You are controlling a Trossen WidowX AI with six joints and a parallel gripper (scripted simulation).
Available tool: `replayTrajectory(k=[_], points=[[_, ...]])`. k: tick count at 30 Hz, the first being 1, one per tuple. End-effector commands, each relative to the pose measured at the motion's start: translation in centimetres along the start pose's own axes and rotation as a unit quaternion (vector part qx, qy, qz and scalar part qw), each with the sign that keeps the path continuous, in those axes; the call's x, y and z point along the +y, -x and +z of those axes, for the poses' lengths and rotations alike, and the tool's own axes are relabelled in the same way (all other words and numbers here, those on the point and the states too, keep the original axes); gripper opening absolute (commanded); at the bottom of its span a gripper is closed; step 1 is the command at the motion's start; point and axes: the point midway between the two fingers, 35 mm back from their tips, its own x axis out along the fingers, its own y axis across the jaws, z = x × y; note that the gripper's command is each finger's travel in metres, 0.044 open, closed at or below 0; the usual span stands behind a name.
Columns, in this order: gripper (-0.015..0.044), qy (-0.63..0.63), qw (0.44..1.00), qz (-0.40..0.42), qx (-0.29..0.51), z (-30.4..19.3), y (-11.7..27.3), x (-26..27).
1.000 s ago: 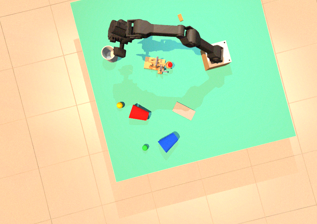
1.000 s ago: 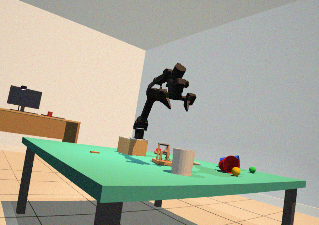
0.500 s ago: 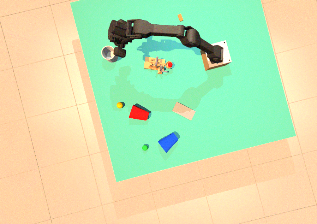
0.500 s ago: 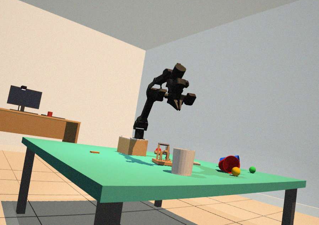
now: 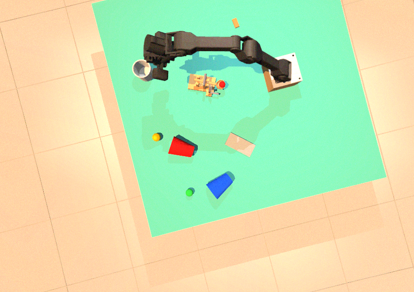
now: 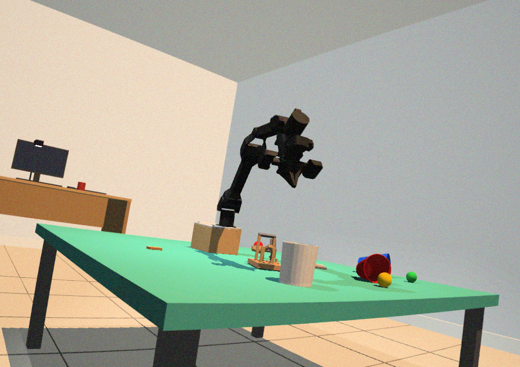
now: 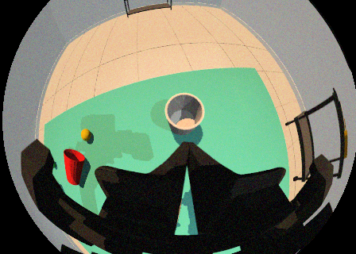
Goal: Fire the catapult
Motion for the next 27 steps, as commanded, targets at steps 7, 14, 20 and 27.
replayTrajectory(k=[7, 14, 20, 27], points=[[0.0, 0.1, 0.99, -0.011, 0.098, -5.7, -1.4, 4.0], [0.0, 0.18, 0.97, -0.018, 0.165, -9.9, -1.7, 6.4], [0.0, 0.251, 0.943, -0.023, 0.22, -13.4, -1.4, 8.1], [0.0, 0.325, 0.905, -0.027, 0.273, -17.0, -0.8, 9.5]])
